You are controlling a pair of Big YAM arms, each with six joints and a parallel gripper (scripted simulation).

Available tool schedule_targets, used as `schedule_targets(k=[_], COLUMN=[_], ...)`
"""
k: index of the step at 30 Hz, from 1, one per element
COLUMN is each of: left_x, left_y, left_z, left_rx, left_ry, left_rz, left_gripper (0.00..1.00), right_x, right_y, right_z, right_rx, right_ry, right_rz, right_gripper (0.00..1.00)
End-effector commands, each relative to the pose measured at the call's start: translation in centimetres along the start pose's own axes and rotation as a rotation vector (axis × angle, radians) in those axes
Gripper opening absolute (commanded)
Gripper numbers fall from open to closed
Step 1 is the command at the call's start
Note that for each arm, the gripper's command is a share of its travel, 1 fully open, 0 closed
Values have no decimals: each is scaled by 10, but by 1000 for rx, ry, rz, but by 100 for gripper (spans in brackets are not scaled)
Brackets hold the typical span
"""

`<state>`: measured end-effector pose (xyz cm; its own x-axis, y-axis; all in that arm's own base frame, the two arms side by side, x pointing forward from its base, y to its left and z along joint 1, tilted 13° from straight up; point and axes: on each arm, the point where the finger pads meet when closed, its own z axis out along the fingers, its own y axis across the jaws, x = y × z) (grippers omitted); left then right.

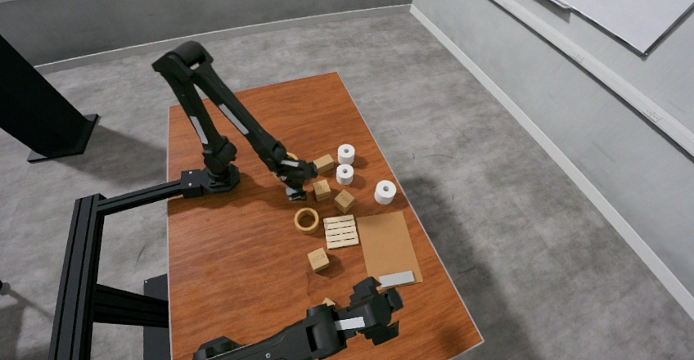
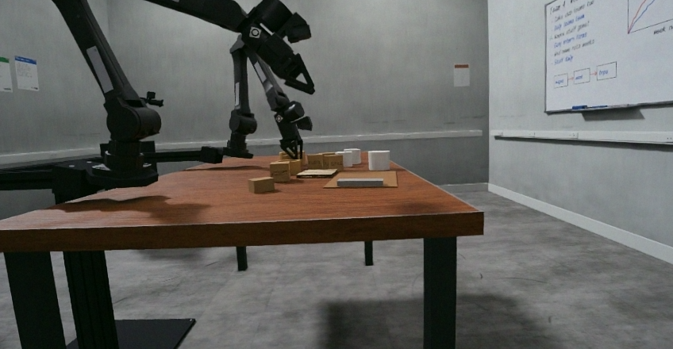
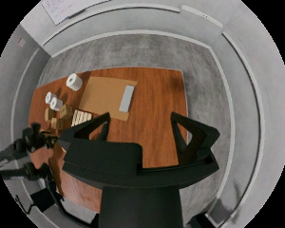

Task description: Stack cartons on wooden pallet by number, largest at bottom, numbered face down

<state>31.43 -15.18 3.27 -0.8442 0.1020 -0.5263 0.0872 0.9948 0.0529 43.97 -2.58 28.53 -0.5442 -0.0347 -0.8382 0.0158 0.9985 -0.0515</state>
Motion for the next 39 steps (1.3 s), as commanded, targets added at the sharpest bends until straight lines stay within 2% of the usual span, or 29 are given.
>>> schedule_targets(k=[1,6,9,12,16,20,39], left_x=[-27,8,14,35,49,45,42], left_y=[-9,-5,-5,-2,1,-2,3], left_z=[-30,-50,-51,-54,-55,-59,-32], left_rx=[45,32,29,15,4,8,-8], left_ry=[-110,-150,-153,-161,-167,-189,-176], left_rz=[-47,-25,-17,12,36,51,49], left_gripper=[83,83,83,83,83,83,83], right_x=[-9,-9,-9,-9,-9,-9,-9], right_y=[1,1,1,1,1,1,1], right_z=[-2,-2,-2,-2,-2,-2,-2], right_rx=[-3,-3,-3,-3,-3,-3,-3], right_ry=[-27,-27,-27,-27,-27,-27,-27], right_rz=[-12,-12,-12,-12,-12,-12,-12], right_gripper=[100,100,100,100,100,100,100])
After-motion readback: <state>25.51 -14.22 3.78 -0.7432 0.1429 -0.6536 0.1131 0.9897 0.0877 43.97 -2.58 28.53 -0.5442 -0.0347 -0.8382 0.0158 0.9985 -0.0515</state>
